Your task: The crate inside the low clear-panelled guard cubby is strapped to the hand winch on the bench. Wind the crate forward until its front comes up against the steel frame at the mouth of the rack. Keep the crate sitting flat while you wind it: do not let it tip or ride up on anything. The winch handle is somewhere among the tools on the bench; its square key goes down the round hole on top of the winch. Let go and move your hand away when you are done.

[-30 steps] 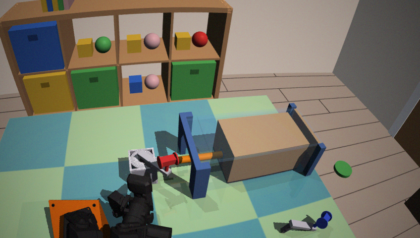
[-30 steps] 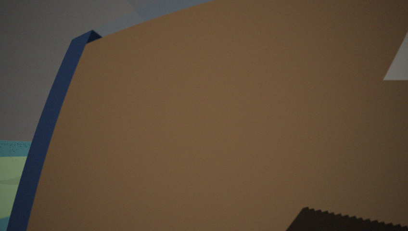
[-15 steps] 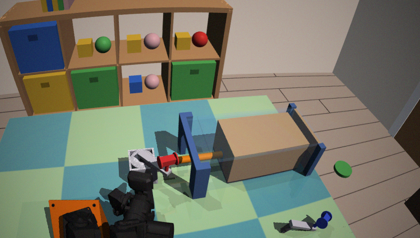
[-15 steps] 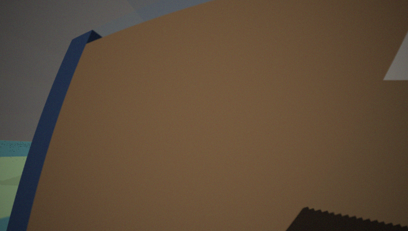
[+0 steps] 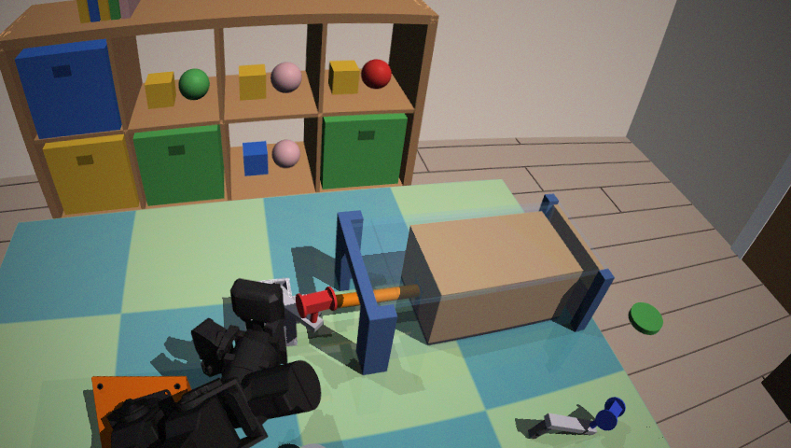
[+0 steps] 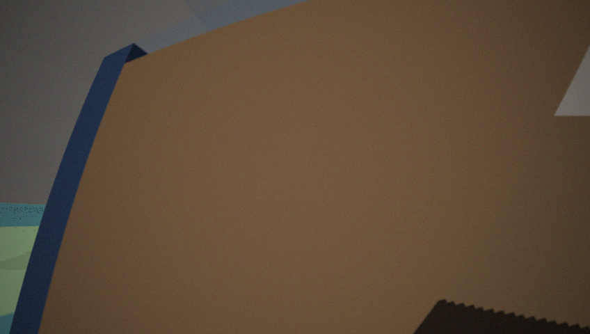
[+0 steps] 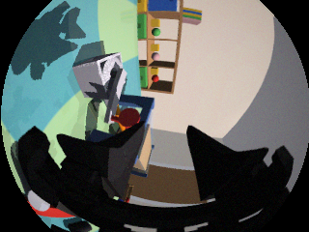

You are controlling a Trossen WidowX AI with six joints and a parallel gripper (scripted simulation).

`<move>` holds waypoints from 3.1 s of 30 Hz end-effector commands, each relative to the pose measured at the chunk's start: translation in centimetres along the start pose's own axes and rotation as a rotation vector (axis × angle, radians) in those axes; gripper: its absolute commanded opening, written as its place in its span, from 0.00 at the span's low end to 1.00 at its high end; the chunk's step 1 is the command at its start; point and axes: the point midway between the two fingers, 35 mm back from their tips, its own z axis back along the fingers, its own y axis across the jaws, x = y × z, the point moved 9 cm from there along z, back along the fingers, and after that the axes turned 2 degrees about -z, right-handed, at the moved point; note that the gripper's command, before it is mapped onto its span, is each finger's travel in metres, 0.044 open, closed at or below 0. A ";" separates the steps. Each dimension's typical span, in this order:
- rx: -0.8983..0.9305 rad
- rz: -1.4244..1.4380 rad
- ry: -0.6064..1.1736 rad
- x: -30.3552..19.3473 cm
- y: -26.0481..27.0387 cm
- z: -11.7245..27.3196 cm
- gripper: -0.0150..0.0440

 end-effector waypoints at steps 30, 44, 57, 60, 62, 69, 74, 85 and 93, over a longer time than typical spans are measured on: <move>0.605 -0.404 -0.169 -4.0 -5.7 -8.3 1.00; 1.244 -0.462 0.126 -1.4 -11.7 -16.7 1.00; 1.406 -0.380 0.353 1.1 -13.6 -19.3 1.00; 1.406 -0.380 0.353 1.1 -13.6 -19.3 1.00; 1.406 -0.380 0.353 1.1 -13.6 -19.3 1.00; 1.406 -0.380 0.355 1.1 -7.9 -20.0 1.00; 1.406 -0.380 0.355 1.0 -7.6 -20.0 1.00; 1.407 -0.380 0.356 0.9 -3.7 -20.5 1.00; 1.407 -0.380 0.357 0.8 -2.0 -20.7 1.00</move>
